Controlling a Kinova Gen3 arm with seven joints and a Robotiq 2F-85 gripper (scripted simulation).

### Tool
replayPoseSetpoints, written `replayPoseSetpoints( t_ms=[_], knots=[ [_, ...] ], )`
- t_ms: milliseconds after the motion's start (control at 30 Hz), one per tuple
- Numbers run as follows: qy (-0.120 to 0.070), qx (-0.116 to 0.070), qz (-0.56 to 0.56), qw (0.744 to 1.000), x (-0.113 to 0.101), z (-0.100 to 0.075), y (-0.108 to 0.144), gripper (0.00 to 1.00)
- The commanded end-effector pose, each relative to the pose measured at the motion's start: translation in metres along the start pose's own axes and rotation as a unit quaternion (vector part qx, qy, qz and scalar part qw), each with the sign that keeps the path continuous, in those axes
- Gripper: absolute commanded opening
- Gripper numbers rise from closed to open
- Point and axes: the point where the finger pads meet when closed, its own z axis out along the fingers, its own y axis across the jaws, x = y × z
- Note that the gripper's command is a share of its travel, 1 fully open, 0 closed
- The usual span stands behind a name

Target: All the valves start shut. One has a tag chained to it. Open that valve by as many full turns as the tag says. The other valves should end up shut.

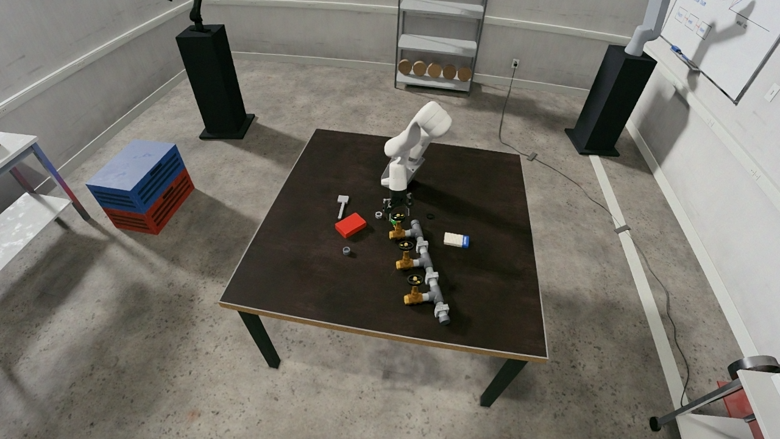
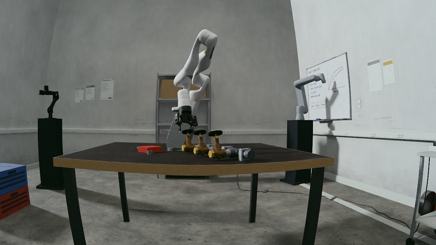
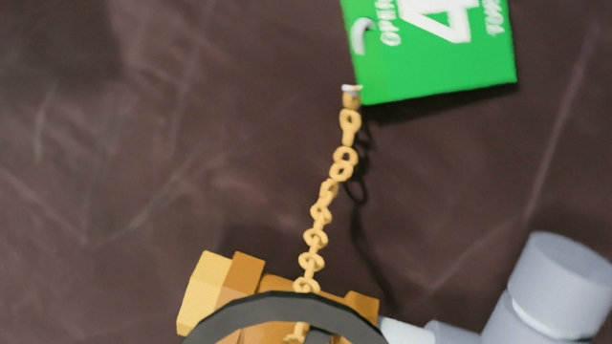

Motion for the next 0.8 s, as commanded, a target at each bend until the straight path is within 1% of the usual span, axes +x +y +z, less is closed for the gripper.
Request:
replayPoseSetpoints(
  t_ms=[0,167,333,400,567,767],
  knots=[
    [0.002,-0.001,0.064,0.998,-0.0003,-0.0003,-0.0009,1.0],
    [0.002,-0.001,0.161,0.987,-0.0003,-0.0003,-0.0009,1.0],
    [0.002,-0.001,0.261,0.965,-0.0003,-0.0003,-0.0009,1.0],
    [0.002,-0.001,0.261,0.965,-0.0003,-0.0003,-0.0009,1.0],
    [0.002,0.0,0.36,0.933,-0.0003,-0.0003,-0.0009,1.0],
    [0.002,0.0,0.472,0.881,-0.0003,-0.0003,-0.0009,1.0]
  ],
)
